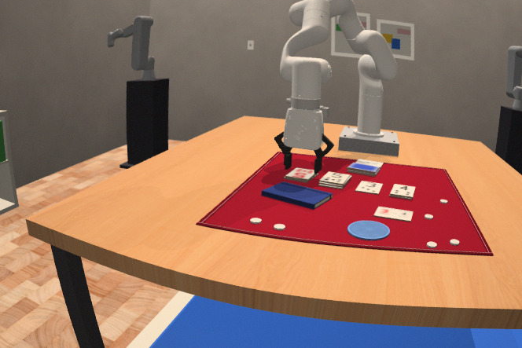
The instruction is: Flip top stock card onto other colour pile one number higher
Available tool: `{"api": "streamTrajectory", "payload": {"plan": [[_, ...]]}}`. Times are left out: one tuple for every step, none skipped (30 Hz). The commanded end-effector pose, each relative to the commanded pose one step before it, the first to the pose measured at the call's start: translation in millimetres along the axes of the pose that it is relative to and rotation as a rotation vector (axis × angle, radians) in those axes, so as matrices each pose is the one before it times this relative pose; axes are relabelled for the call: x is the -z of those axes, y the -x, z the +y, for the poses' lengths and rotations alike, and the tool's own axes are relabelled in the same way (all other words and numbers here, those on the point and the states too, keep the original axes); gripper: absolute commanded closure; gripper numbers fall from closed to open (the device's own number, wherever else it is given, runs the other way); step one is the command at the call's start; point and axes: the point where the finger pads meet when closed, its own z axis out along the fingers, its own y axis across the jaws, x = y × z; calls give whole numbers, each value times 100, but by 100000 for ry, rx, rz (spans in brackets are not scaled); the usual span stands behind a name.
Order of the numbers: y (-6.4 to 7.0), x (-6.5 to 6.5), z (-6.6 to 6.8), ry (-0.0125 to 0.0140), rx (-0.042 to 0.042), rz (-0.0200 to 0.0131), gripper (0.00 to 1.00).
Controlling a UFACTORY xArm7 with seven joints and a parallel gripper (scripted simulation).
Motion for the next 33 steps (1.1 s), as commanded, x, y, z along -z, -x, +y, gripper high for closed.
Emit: {"api": "streamTrajectory", "payload": {"plan": [[172, 865, -26, -111, 22, -453, 13], [0, 361, 0, 0, 0, 0, 13], [0, 398, 0, 0, 0, 0, 13], [0, 431, 0, 0, 0, 0, 13], [0, 459, 0, 0, 0, 0, 13], [0, 482, 0, 0, 0, 0, 13], [0, 499, 0, 0, 0, 0, 13], [0, 511, 0, 0, 0, 0, 13], [0, 516, 0, 0, 0, 0, 13], [0, 515, 0, 0, 0, 0, 13], [0, 508, 0, 0, 0, 0, 13], [0, 495, 0, 0, 0, 0, 13], [0, 477, 0, 0, 0, 0, 13], [0, 453, 0, 0, 0, 0, 13], [1, 424, 0, 0, 1, 0, 13], [0, 0, 0, 0, 0, 0, 13], [0, 0, 0, 0, 0, 0, 13], [0, 390, 0, 0, 1, 0, 13], [0, 353, 0, 0, 0, 0, 13], [-1, 312, 0, 0, -1, 1, 13], [1, 270, 0, 0, 1, -1, 13], [-1, 226, 0, 0, -1, 1, 13], [1, 182, 0, 0, 1, -1, 13], [0, 140, 0, 0, 0, 0, 13], [0, 100, 0, 0, 0, 0, 13], [0, 64, 0, 0, -1, 0, 13], [0, 35, 0, 0, 0, 0, 13], [0, 14, 0, 0, 0, 0, 13], [0, 2, 0, 0, 0, 0, 13], [0, 0, 0, 0, 0, 0, 0], [0, 0, 0, 0, 0, 0, 0], [0, 0, 0, 0, 0, 0, 0], [0, 0, 0, 0, 0, 0, 0]]}}
